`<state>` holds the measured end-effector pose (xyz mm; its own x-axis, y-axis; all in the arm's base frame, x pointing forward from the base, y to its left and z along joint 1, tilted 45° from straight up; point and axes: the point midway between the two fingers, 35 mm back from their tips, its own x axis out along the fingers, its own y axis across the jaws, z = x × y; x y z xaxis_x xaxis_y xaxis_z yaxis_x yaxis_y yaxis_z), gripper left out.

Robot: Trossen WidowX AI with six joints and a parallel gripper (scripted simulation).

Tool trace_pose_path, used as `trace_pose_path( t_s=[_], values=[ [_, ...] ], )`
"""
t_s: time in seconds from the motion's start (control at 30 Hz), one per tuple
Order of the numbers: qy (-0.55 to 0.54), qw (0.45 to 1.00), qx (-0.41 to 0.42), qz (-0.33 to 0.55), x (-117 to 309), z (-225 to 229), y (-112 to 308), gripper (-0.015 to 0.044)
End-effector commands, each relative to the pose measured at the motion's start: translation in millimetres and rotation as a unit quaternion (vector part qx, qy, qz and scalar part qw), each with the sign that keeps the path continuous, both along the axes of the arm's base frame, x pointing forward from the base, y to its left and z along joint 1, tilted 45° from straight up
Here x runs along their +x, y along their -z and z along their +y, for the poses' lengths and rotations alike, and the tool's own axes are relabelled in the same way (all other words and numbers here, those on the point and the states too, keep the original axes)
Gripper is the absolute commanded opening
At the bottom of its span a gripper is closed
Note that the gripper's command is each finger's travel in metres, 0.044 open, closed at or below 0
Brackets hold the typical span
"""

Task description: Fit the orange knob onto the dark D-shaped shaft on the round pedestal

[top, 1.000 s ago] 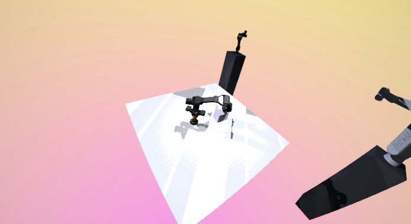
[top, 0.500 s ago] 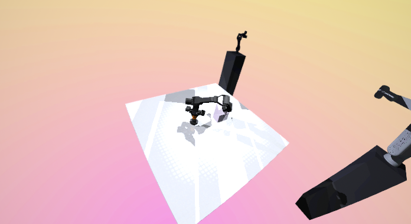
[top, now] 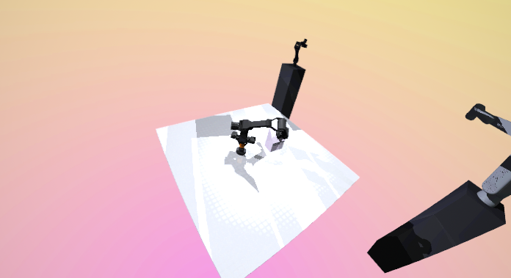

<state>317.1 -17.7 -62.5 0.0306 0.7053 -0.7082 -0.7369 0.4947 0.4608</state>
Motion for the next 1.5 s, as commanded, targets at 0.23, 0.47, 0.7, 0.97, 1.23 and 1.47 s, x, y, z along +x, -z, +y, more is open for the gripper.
trace_pose_path(
  t_s=[0.23, 0.47, 0.7, 0.97, 1.23, 1.47],
  values=[
    [-0.072, 0.995, -0.003, -0.075, -3.4, -2.5, -1.7, 0.0000],
    [-0.072, 0.995, -0.003, -0.075, -2.4, -2.1, 0.6, 0.0000],
    [-0.072, 0.995, -0.003, -0.075, -0.6, -3.5, 0.0, 0.0000],
    [-0.072, 0.995, -0.003, -0.075, 3.3, -3.6, -1.8, 0.0000],
    [-0.072, 0.995, -0.003, -0.075, 2.6, -1.3, -1.1, 0.0000],
    [-0.072, 0.995, -0.002, -0.075, 1.5, -0.4, -0.3, 0.0000]
  ],
)
